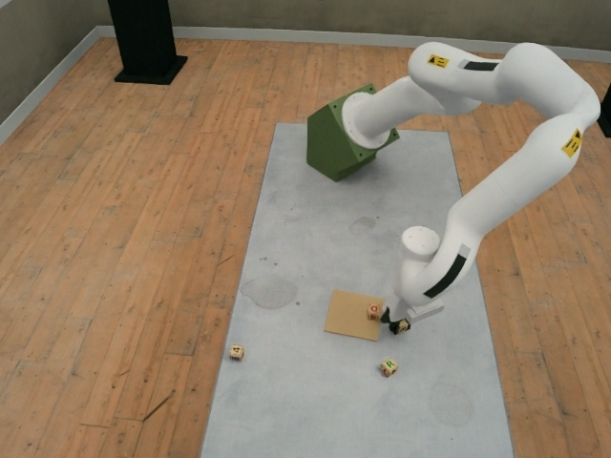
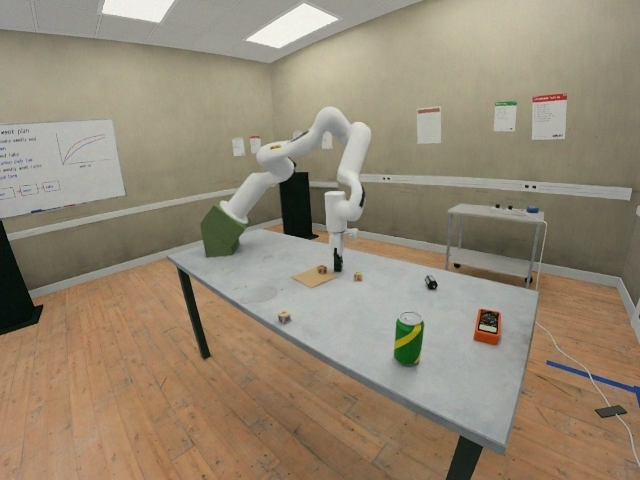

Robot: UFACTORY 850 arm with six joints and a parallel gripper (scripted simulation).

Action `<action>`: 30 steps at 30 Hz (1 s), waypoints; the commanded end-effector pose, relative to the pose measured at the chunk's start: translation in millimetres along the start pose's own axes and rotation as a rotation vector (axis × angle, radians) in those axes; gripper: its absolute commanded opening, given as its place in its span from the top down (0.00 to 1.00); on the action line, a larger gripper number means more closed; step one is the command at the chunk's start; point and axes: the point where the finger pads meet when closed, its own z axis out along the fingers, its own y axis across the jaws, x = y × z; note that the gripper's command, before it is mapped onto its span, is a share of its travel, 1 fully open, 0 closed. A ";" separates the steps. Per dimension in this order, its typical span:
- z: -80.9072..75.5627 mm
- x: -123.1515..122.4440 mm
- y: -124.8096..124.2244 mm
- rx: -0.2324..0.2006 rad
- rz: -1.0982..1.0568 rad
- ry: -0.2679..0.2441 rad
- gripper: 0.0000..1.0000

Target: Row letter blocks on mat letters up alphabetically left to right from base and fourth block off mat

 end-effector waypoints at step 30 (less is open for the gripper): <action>-100.5 0.7 0.3 -0.001 -0.001 0.001 0.72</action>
